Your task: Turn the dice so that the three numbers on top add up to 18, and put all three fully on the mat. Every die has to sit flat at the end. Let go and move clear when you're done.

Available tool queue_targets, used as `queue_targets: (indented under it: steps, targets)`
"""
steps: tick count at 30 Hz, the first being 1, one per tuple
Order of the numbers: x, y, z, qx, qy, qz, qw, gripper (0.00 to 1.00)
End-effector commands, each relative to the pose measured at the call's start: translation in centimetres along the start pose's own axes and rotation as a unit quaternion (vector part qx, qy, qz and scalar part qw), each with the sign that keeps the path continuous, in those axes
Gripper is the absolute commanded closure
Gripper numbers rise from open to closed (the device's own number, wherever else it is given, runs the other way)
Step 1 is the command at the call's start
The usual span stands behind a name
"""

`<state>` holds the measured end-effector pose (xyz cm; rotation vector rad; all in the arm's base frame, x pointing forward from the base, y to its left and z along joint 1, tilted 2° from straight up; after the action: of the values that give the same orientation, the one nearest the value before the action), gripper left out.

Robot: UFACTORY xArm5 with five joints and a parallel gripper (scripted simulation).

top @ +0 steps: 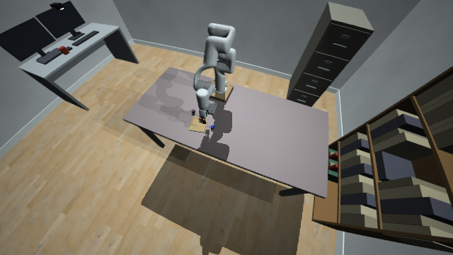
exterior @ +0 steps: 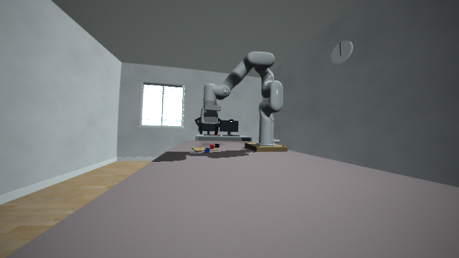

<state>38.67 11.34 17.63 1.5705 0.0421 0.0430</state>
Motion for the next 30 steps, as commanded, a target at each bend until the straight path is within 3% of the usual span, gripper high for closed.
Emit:
queue_targets:
  steps: [1, 9, 12, 14, 24, 25, 28, 30]
  targets:
    - [0.2, 0.1, -0.7, 0.000, 0.079, 0.002, 0.997, 0.00]
    - [0.3, 0.0, -1.8, 0.000, 0.200, 0.002, 0.980, 0.00]
    - [0.3, 0.0, -1.8, 0.000, 0.207, 0.002, 0.978, 0.00]
    - [0.3, -0.1, -2.4, 0.000, 0.262, 0.002, 0.965, 0.00]
    - [0.4, -0.2, -3.5, 0.000, 0.383, 0.003, 0.924, 0.00]
    - [0.4, -0.2, -3.8, 0.000, 0.407, 0.003, 0.914, 0.00]
    - [0.4, -0.2, -3.8, 0.000, 0.412, 0.003, 0.911, 0.00]
    - [0.4, -0.2, -4.3, 0.000, 0.462, 0.003, 0.887, 0.00]
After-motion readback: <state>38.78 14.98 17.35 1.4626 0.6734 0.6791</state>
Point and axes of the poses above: the point where the finger pads meet when closed, its own y axis back along the fingers, its own x axis across the jaws, z = x × y, the point moved 10 cm from there along y, back along the fingers, and after that the axes turned 15 degrees about -y, right-handed, at the moved point
